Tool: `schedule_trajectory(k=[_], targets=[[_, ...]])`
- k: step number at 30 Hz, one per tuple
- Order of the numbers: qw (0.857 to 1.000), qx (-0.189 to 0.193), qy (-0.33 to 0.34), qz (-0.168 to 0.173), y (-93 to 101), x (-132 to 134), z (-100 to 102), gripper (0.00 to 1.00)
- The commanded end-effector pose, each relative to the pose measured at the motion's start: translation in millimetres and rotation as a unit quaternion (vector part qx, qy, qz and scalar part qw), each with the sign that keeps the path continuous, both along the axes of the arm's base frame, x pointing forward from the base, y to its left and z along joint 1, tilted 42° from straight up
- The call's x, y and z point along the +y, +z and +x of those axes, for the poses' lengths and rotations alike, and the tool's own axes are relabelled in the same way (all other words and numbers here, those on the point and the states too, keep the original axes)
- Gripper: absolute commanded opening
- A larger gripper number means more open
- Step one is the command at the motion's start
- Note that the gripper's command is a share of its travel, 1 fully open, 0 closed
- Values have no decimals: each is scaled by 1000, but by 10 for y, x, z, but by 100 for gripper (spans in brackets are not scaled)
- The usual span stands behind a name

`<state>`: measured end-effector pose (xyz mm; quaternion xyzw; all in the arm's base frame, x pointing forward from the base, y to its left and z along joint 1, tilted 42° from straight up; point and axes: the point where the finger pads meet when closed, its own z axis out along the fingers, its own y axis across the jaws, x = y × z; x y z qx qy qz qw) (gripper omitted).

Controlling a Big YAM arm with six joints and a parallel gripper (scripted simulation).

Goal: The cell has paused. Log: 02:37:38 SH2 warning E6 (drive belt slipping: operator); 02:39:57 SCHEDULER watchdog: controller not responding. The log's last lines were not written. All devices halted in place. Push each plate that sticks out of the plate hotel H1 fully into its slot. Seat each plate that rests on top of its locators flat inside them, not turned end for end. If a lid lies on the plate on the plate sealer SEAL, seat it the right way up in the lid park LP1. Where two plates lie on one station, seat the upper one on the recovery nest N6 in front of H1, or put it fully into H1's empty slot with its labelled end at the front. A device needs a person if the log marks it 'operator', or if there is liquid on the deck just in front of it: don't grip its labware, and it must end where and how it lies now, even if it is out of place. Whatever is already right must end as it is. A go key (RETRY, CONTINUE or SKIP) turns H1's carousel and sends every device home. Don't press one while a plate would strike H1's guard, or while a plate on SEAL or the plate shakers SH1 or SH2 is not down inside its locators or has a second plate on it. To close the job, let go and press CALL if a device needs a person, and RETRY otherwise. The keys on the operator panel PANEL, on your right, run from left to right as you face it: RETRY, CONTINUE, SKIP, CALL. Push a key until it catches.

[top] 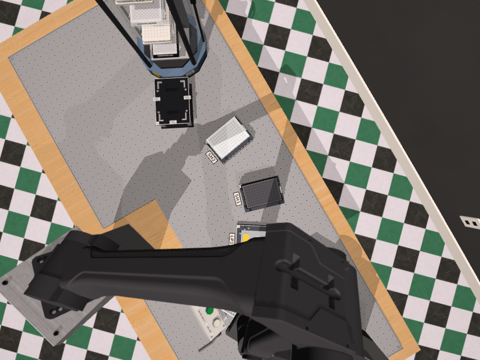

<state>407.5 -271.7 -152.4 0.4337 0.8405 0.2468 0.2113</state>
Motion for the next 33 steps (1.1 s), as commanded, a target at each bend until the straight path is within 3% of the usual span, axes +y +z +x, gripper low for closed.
schedule_trajectory(k=[1, 33], targets=[[1000, -7, -4, -6, 24, -49, 74, 84], [1000, -4, -2, -3, -41, 9, 94, 84]])
